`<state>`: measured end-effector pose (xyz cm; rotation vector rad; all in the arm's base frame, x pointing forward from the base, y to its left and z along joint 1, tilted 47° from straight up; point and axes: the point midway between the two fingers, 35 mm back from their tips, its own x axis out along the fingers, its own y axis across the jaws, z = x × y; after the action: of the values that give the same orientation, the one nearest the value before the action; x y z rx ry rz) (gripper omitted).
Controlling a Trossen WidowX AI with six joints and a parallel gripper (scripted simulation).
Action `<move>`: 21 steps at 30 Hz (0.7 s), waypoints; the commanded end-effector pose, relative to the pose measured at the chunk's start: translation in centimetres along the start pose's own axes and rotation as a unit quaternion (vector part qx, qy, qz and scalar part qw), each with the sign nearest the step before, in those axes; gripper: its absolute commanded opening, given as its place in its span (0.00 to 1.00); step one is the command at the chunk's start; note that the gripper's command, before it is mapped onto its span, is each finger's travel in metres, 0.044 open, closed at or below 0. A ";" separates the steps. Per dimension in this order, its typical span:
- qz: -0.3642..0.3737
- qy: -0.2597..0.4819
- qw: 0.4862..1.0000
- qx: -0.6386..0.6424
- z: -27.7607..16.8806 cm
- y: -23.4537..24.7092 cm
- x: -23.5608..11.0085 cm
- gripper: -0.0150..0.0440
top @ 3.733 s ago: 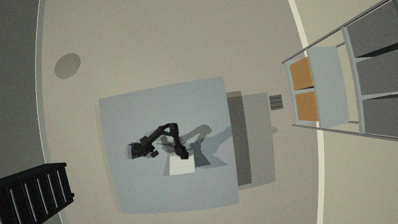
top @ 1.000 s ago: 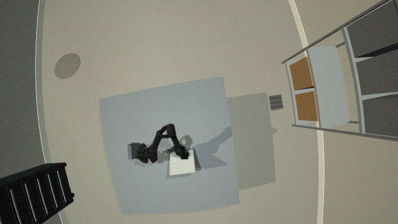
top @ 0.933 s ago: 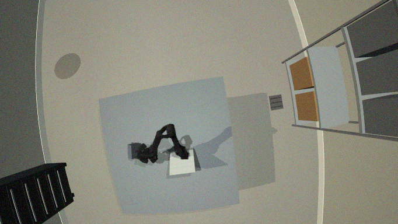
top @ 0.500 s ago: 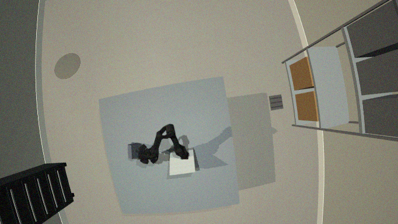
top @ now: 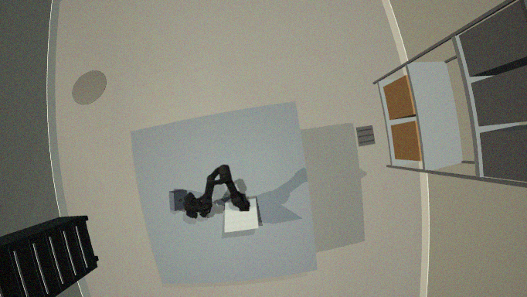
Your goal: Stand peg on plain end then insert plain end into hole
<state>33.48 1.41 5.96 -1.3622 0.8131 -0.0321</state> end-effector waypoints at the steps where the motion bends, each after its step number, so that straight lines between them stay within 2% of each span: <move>1: -0.003 -0.006 1.000 -0.008 0.0 0.4 0.1 0.25; 21: -0.036 -0.034 0.999 -0.019 0.4 0.7 -0.3 0.25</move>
<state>33.40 1.99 5.84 -1.4048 0.7199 -0.0351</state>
